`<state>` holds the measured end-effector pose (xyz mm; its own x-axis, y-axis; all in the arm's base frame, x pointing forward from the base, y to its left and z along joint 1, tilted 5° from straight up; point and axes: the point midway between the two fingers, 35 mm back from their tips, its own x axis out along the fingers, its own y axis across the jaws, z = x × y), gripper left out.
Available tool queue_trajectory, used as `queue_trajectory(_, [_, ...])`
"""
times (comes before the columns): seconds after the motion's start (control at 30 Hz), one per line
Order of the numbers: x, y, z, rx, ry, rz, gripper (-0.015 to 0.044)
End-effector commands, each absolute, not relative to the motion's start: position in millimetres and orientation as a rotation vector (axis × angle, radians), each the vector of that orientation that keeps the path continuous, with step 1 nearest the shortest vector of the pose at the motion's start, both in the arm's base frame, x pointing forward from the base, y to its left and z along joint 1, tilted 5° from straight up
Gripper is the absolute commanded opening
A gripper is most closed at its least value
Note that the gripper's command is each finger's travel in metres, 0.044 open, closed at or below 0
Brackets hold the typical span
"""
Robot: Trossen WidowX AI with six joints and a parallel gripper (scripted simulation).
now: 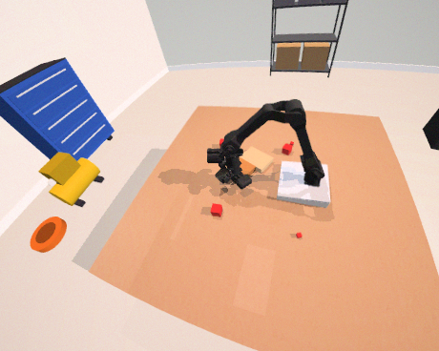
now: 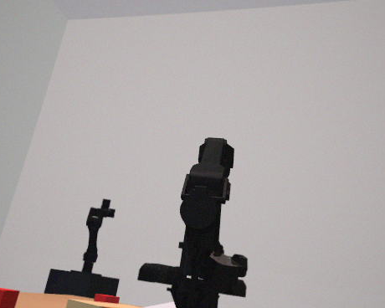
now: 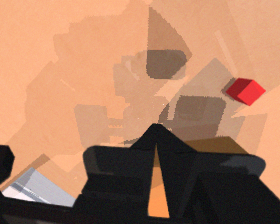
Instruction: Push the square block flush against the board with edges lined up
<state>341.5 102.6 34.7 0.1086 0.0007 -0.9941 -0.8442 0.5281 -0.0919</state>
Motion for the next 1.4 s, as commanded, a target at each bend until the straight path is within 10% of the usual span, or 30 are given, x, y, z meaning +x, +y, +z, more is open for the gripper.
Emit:
queue_trajectory(0.0, [345,108,36,-0.819,1.326,0.73,0.0])
queue_trajectory(1.37, [328,102,91,-0.478,1.404,0.428,0.0])
